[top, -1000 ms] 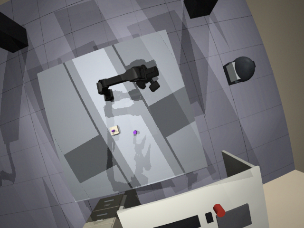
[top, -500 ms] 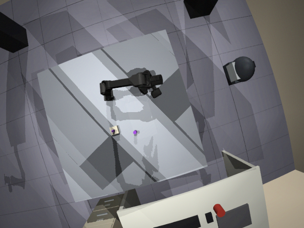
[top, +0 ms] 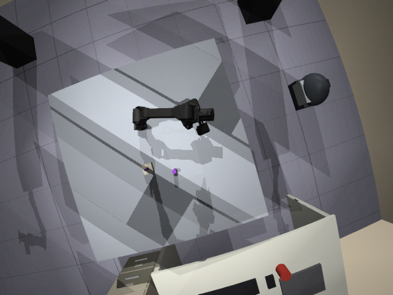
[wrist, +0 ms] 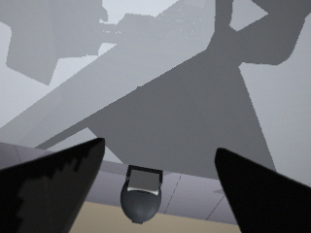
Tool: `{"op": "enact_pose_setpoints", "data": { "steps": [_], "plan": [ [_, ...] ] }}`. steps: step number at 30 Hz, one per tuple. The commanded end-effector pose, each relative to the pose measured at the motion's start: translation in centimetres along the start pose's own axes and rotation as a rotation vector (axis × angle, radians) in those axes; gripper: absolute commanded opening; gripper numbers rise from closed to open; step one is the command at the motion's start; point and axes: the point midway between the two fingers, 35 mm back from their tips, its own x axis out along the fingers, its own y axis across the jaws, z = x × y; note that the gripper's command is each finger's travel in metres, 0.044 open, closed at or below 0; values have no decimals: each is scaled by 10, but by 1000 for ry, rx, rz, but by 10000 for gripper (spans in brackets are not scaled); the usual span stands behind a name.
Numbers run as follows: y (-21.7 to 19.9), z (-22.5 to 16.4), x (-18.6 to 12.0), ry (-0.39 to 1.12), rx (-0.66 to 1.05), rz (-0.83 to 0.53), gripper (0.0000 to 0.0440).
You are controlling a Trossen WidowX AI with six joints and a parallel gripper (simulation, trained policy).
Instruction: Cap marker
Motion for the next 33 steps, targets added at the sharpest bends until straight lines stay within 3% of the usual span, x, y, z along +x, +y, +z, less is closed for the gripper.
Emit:
{"op": "enact_pose_setpoints", "data": {
  "steps": [1, 33],
  "plan": [
    [10, 3, 3, -9, 33, -5, 338],
    [100, 52, 29, -101, 278, -6, 338]
  ]
}}
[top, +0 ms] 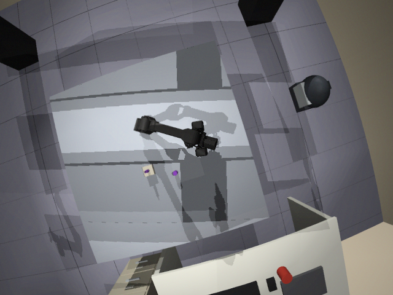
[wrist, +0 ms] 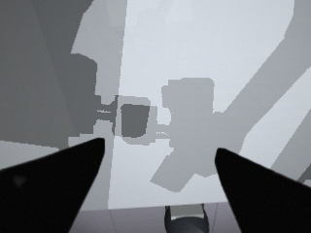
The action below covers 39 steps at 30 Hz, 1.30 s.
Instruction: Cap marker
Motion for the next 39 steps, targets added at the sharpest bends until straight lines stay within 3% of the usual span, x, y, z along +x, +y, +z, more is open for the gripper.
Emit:
{"op": "enact_pose_setpoints", "data": {
  "steps": [1, 39],
  "plan": [
    [12, 3, 1, -4, 26, -3, 338],
    [133, 88, 12, -125, 259, 24, 332]
  ]
}}
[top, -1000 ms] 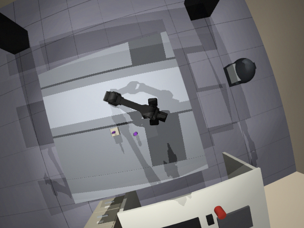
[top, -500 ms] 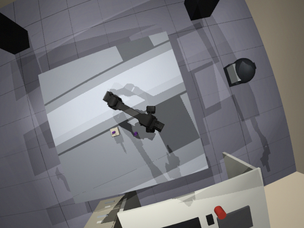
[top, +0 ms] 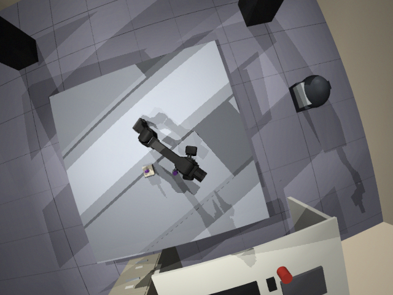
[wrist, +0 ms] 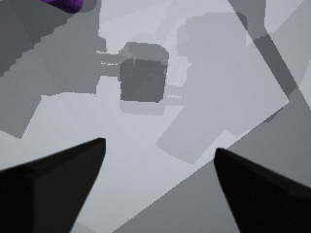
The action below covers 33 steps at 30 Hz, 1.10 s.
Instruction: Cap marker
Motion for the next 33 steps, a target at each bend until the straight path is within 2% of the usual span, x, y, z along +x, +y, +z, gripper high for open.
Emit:
{"op": "enact_pose_setpoints", "data": {
  "steps": [1, 33],
  "plan": [
    [14, 7, 1, -13, 16, 11, 331],
    [96, 57, 30, -90, 109, 31, 314]
  ]
}}
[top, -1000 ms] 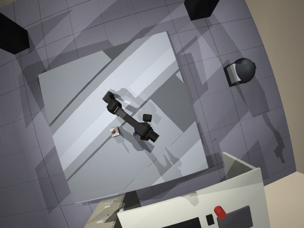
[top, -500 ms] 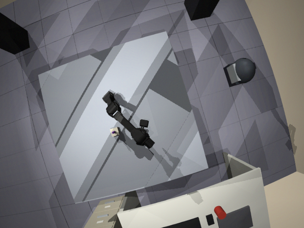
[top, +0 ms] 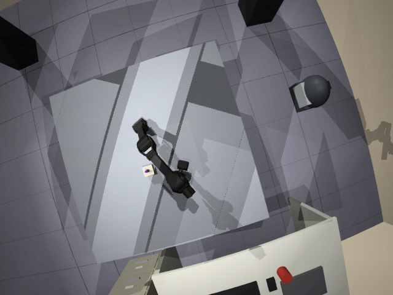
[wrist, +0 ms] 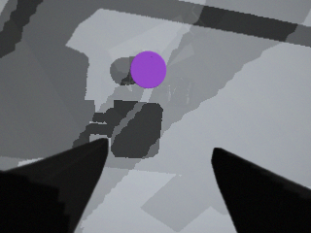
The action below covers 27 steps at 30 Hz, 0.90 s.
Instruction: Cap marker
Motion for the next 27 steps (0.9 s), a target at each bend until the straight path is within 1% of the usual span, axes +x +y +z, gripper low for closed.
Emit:
{"op": "enact_pose_setpoints", "data": {
  "steps": [1, 15, 27],
  "plan": [
    [7, 5, 7, -15, 1, -2, 313],
    [12, 23, 34, -73, -13, -56, 296],
    [9, 31, 63, -105, -60, -100, 271]
  ]
}}
